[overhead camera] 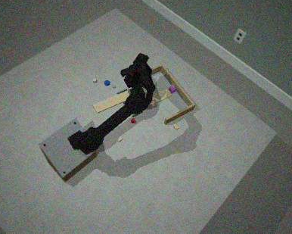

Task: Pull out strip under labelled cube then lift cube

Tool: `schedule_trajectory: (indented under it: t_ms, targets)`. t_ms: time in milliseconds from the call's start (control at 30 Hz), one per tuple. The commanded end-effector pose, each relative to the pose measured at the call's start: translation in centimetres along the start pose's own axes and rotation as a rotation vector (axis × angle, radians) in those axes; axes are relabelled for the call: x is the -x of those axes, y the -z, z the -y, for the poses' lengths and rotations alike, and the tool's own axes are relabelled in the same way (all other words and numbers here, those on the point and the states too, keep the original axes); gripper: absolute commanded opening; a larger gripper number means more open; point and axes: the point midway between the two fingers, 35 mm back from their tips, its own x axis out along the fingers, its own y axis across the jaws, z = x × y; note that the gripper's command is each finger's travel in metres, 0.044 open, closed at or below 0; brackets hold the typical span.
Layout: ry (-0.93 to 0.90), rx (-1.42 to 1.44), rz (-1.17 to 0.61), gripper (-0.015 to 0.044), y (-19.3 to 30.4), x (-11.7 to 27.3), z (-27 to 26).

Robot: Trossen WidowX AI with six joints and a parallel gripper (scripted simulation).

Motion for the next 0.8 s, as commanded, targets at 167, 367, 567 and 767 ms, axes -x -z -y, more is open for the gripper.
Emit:
schedule_trajectory:
  t_ms: [167,367,567,767]
  targets:
    - [-0.002,-0.004,-0.002,0.0,2.2,1.8,1.3]
    - [-0.001,-0.002,-0.002,0.0,3.2,2.4,1.9]
    - [-0.001,-0.001,-0.003,0.0,4.6,2.5,2.7]
    - [-0.001,0.0,-0.003,0.0,6.3,2.5,3.6]
